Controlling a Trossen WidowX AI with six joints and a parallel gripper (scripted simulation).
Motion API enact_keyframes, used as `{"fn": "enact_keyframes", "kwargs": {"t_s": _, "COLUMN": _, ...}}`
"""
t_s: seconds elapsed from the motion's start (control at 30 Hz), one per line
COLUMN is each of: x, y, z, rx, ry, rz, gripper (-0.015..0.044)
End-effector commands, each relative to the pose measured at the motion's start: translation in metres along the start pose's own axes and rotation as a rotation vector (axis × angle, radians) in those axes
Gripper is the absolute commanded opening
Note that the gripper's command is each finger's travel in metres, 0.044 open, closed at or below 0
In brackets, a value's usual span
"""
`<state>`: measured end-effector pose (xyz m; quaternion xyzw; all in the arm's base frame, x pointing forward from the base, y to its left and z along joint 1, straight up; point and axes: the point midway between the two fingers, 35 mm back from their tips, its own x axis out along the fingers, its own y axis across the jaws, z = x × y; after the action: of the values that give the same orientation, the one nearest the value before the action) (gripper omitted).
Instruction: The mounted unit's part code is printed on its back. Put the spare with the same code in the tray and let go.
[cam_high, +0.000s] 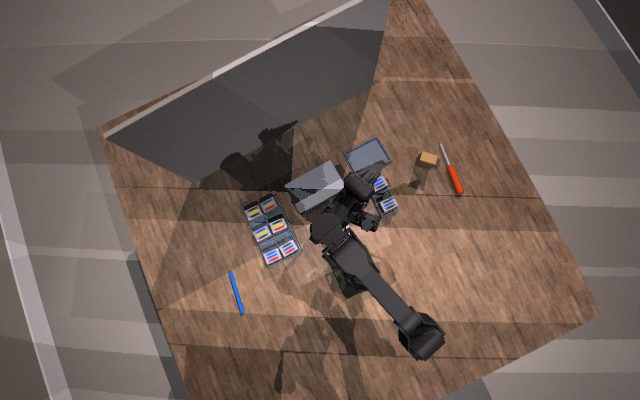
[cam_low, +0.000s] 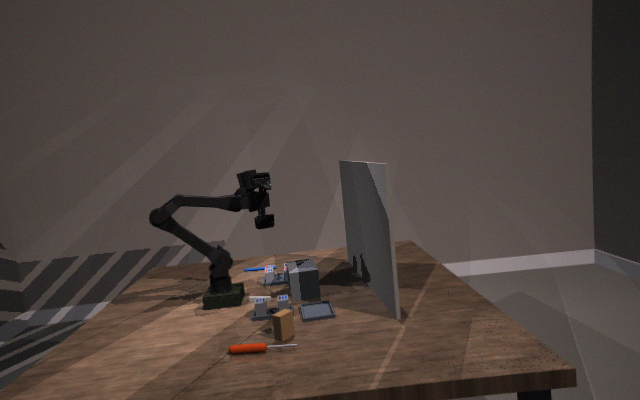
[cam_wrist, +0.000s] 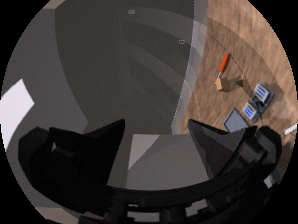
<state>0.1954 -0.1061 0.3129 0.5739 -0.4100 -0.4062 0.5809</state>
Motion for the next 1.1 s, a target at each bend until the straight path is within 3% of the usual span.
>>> {"fn": "enact_keyframes", "kwargs": {"t_s": 0.0, "x": 0.0, "y": 0.0, "z": 0.0, "rx": 0.0, "ry": 0.0, "rz": 0.0, "gripper": 0.0426}}
{"fn": "enact_keyframes", "kwargs": {"t_s": 0.23, "x": 0.001, "y": 0.002, "z": -0.005, "rx": -0.039, "ry": 0.015, "rz": 0.0, "gripper": 0.044}}
{"fn": "enact_keyframes", "kwargs": {"t_s": 0.4, "x": 0.006, "y": 0.011, "z": -0.055, "rx": -0.457, "ry": 0.181, "rz": -0.003, "gripper": 0.044}}
{"fn": "enact_keyframes", "kwargs": {"t_s": 0.73, "x": 0.009, "y": -0.02, "z": -0.167, "rx": -1.397, "ry": 0.712, "rz": -0.079, "gripper": 0.044}}
{"fn": "enact_keyframes", "kwargs": {"t_s": 1.07, "x": -0.017, "y": -0.088, "z": -0.206, "rx": -1.987, "ry": 1.495, "rz": -0.212, "gripper": 0.044}}
